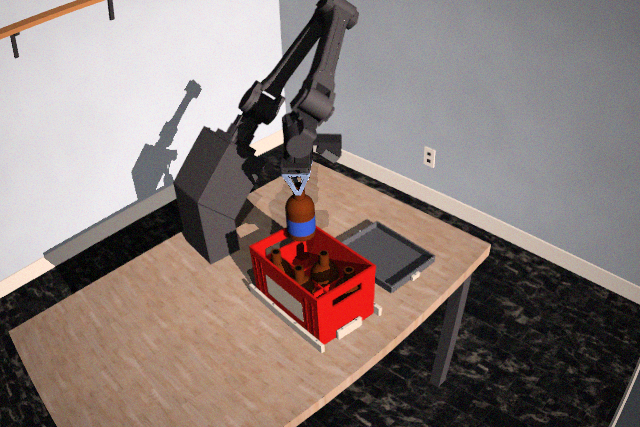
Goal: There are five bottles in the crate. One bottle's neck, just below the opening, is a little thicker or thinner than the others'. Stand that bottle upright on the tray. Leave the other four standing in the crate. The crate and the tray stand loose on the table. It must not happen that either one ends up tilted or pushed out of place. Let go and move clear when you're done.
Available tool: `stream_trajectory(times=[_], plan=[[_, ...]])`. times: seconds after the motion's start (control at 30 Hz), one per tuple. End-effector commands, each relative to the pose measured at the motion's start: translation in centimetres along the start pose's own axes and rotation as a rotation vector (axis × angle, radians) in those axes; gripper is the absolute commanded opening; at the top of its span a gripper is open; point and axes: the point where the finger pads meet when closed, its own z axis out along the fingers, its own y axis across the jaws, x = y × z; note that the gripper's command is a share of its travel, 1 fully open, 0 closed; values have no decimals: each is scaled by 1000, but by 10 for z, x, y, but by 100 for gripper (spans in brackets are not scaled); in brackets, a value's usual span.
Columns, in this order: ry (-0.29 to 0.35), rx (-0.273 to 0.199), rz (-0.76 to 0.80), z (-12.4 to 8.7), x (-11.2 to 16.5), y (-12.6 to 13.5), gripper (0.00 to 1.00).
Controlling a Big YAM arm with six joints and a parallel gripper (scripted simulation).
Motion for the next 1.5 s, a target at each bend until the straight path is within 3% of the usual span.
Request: stream_trajectory(times=[0.0, 0.57, 1.47], plan=[[-25, 65, -35, -32, -16, -16, 0], [-24, 66, -35, -47, -15, -16, 0], [-25, 66, -31, -48, -15, -16, 0]])
